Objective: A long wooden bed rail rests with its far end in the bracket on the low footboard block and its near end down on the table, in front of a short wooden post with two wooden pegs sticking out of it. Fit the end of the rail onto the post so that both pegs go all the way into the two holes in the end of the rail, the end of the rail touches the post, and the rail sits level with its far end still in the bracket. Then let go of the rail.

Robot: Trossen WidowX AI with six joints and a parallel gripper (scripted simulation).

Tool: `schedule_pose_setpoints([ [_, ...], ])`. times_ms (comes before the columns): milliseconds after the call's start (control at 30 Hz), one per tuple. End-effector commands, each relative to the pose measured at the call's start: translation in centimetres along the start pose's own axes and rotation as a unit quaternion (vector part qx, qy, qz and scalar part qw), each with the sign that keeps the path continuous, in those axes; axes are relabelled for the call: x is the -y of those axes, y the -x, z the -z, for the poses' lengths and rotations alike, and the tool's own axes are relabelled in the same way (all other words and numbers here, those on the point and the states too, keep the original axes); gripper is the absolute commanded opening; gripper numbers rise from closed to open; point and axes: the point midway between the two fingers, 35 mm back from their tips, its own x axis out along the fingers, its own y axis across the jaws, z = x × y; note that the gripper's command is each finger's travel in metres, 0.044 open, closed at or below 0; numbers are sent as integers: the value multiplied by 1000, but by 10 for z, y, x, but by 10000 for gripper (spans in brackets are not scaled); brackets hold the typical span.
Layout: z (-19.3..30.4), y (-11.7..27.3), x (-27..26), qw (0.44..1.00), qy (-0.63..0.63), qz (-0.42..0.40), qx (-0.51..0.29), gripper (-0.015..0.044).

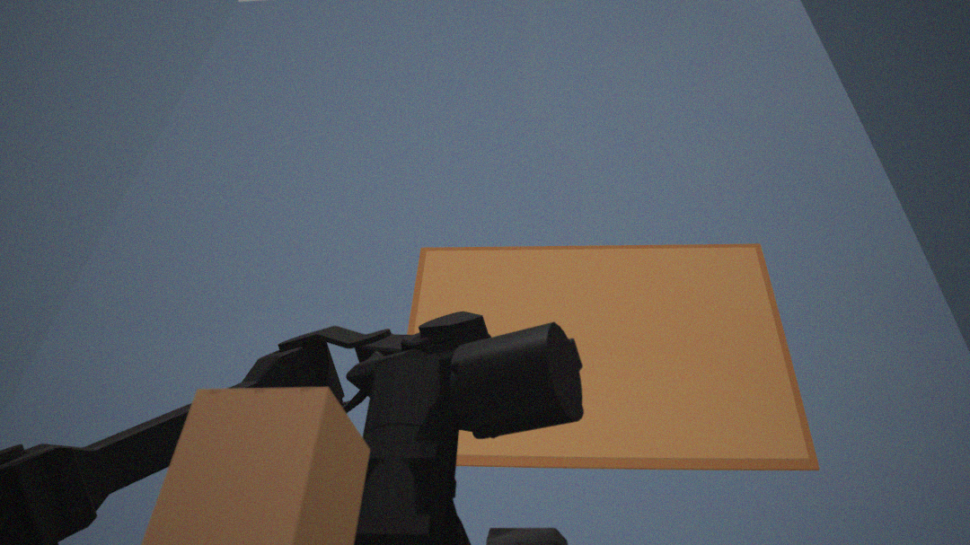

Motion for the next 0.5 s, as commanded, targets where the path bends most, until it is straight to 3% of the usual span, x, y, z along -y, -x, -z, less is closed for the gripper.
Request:
schedule_pose_setpoints([
  [0,1,-8,-1,1000,-4,-3,2,440],
  [467,1,-31,-1,1000,-4,-2,2,440],
])
